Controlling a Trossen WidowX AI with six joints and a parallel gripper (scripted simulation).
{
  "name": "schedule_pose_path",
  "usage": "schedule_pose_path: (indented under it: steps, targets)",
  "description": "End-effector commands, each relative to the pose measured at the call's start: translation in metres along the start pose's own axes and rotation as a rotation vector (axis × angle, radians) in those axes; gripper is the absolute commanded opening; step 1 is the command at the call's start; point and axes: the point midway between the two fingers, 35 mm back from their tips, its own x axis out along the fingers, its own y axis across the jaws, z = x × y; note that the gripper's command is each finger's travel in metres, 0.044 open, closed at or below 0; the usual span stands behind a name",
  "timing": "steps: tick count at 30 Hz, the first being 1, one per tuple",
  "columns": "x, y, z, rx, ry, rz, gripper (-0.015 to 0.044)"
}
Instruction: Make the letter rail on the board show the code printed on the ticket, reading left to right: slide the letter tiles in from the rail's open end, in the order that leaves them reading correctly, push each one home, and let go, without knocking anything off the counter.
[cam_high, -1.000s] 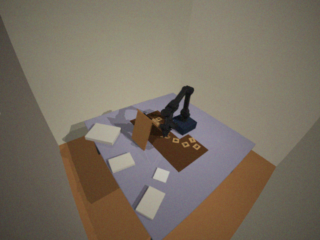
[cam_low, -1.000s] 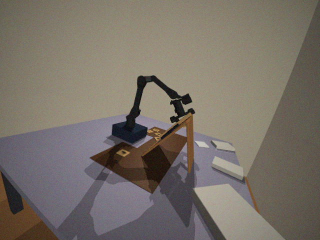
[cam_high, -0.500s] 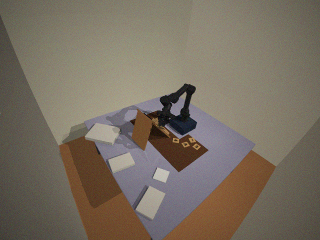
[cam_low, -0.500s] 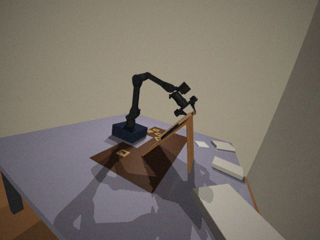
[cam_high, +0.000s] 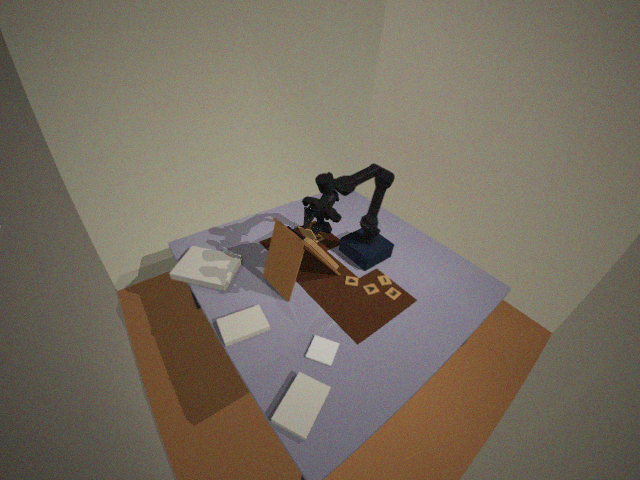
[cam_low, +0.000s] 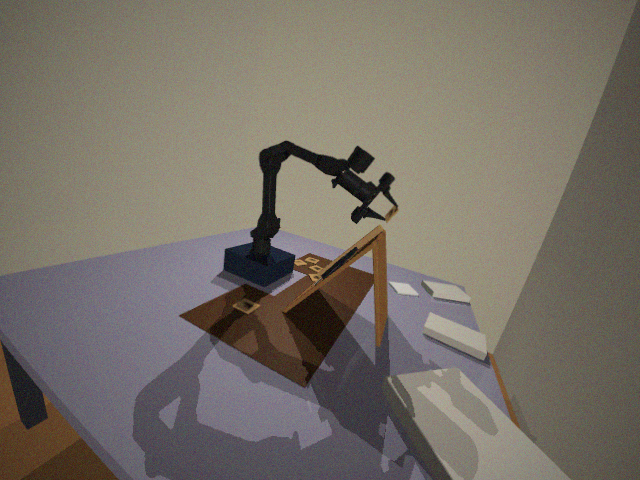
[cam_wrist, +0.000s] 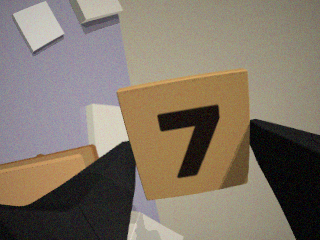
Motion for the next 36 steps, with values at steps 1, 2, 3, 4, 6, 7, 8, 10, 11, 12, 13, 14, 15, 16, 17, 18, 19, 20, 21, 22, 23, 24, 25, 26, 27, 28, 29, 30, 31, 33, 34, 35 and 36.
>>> schedule_pose_path:
  steps: [1, 2, 3, 4, 6, 7, 8, 10, 11, 12, 13, 14, 15, 16, 17, 18, 19, 20, 21, 22, 23, 24, 25, 26, 27, 28, 29, 30, 31, 33, 34, 35, 36]
  targets:
    - [-0.009, -0.004, -0.029, 0.066, 0.080, -0.020, 0.0000]
    - [-0.011, -0.004, -0.036, 0.083, 0.099, -0.022, 0.0000]
    - [-0.013, -0.004, -0.044, 0.100, 0.119, -0.025, 0.0000]
    - [-0.015, -0.003, -0.049, 0.110, 0.130, -0.025, 0.0000]
    - [-0.020, -0.002, -0.060, 0.129, 0.152, -0.026, 0.0000]
    - [-0.022, -0.001, -0.066, 0.138, 0.162, -0.026, 0.0000]
    - [-0.024, 0.000, -0.071, 0.148, 0.173, -0.027, 0.0000]
    - [-0.029, 0.002, -0.082, 0.167, 0.195, -0.028, 0.0000]
    - [-0.032, 0.003, -0.088, 0.177, 0.205, -0.029, 0.0000]
    - [-0.035, 0.004, -0.093, 0.187, 0.216, -0.029, 0.0000]
    - [-0.037, 0.005, -0.098, 0.196, 0.227, -0.030, 0.0000]
    - [-0.040, 0.006, -0.103, 0.213, 0.240, -0.031, 0.0000]
    - [-0.043, 0.008, -0.109, 0.233, 0.255, -0.032, 0.0000]
    - [-0.046, 0.010, -0.115, 0.254, 0.270, -0.033, 0.0000]
    - [-0.049, 0.012, -0.121, 0.275, 0.281, -0.032, 0.0000]
    - [-0.050, 0.014, -0.126, 0.297, 0.288, -0.030, 0.0000]
    - [-0.052, 0.017, -0.131, 0.319, 0.294, -0.028, 0.0000]
    - [-0.053, 0.019, -0.135, 0.341, 0.301, -0.026, 0.0000]
    - [-0.055, 0.022, -0.140, 0.363, 0.308, -0.025, 0.0000]
    - [-0.057, 0.024, -0.145, 0.385, 0.314, -0.023, 0.0000]
    - [-0.059, 0.027, -0.150, 0.408, 0.321, -0.022, 0.0000]
    - [-0.060, 0.030, -0.154, 0.433, 0.325, -0.020, 0.0000]
    - [-0.062, 0.033, -0.159, 0.462, 0.330, -0.018, 0.0000]
    - [-0.064, 0.037, -0.165, 0.493, 0.335, -0.016, 0.0000]
    - [-0.066, 0.041, -0.170, 0.524, 0.341, -0.014, 0.0000]
    - [-0.069, 0.044, -0.175, 0.556, 0.346, -0.013, 0.0000]
    - [-0.071, 0.048, -0.180, 0.587, 0.351, -0.012, 0.0000]
    - [-0.073, 0.052, -0.185, 0.619, 0.356, -0.011, 0.0000]
    - [-0.076, 0.055, -0.191, 0.651, 0.361, -0.011, 0.0000]
    - [-0.081, 0.063, -0.200, 0.715, 0.371, -0.012, 0.0000]
    - [-0.084, 0.066, -0.205, 0.746, 0.375, -0.012, 0.0000]
    - [-0.086, 0.070, -0.209, 0.777, 0.380, -0.013, 0.0000]
    - [-0.089, 0.074, -0.214, 0.807, 0.384, -0.014, 0.0000]
